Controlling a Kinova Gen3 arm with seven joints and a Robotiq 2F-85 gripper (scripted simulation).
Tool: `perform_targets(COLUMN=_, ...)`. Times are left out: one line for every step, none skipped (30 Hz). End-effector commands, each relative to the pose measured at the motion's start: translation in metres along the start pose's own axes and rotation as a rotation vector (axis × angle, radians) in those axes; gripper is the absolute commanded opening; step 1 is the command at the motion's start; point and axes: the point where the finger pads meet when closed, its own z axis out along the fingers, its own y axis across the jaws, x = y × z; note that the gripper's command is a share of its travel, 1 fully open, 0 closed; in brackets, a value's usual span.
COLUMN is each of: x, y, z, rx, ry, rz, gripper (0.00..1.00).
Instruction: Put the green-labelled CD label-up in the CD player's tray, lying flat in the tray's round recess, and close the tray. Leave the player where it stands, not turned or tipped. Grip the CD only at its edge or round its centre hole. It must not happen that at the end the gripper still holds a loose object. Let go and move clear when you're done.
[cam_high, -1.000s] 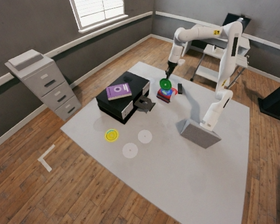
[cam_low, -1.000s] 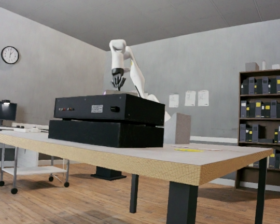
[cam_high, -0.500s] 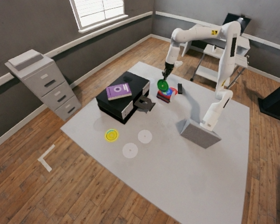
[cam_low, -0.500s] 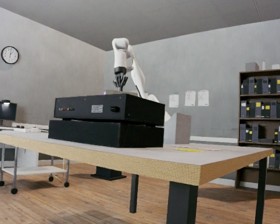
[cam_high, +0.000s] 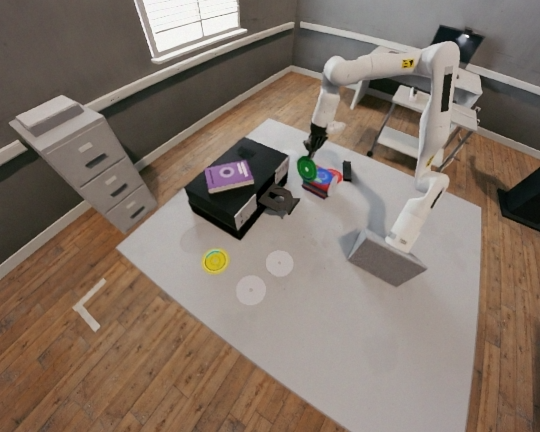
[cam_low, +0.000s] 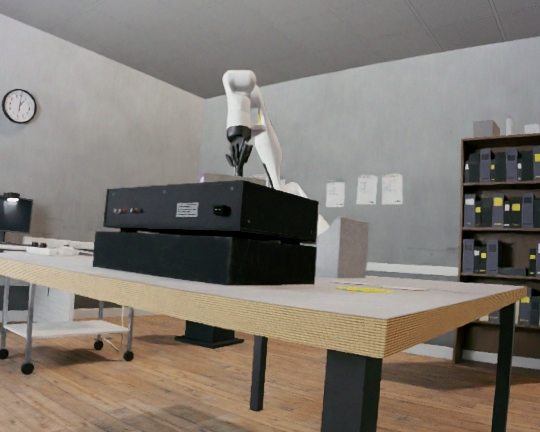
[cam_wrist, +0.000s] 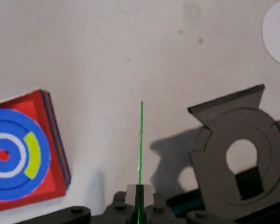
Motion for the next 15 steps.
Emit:
perform_targets(x=0.001, y=0.013, z=0.003, rx=0.009, ry=-0.004, rz=0.007, gripper=0.11)
perform_targets(x=0.001, y=0.013, z=0.003, rx=0.009, ry=-0.004, rz=0.007, gripper=0.11)
perform_targets(x=0.001, y=0.016, z=0.004, rx=0.009, ry=-0.006, rz=0.017, gripper=0.11)
perform_targets(x=0.001, y=0.020, z=0.004, rx=0.009, ry=-0.007, rz=0.026, gripper=0.11)
perform_targets(x=0.001, y=0.024, z=0.005, rx=0.009, ry=-0.008, rz=0.036, gripper=0.11)
perform_targets(x=0.001, y=0.027, z=0.005, rx=0.009, ry=-0.009, rz=0.045, gripper=0.11)
perform_targets(x=0.000, y=0.031, z=0.006, rx=0.009, ry=-0.011, rz=0.055, gripper=0.11)
perform_targets(x=0.000, y=0.035, z=0.006, rx=0.009, ry=-0.012, rz=0.065, gripper=0.11)
perform_targets(x=0.000, y=0.038, z=0.007, rx=0.009, ry=-0.013, rz=0.074, gripper=0.11)
perform_targets(x=0.000, y=0.042, z=0.007, rx=0.009, ry=-0.014, rz=0.084, gripper=0.11)
perform_targets(x=0.000, y=0.046, z=0.008, rx=0.009, ry=-0.016, rz=0.093, gripper=0.11)
perform_targets(x=0.000, y=0.049, z=0.008, rx=0.009, ry=-0.017, rz=0.103, gripper=0.11)
perform_targets(x=0.000, y=0.053, z=0.009, rx=0.009, ry=-0.018, rz=0.112, gripper=0.11)
perform_targets(x=0.000, y=0.057, z=0.010, rx=0.009, ry=-0.019, rz=0.122, gripper=0.11)
perform_targets(x=0.000, y=0.060, z=0.010, rx=0.009, ry=-0.020, rz=0.131, gripper=0.11)
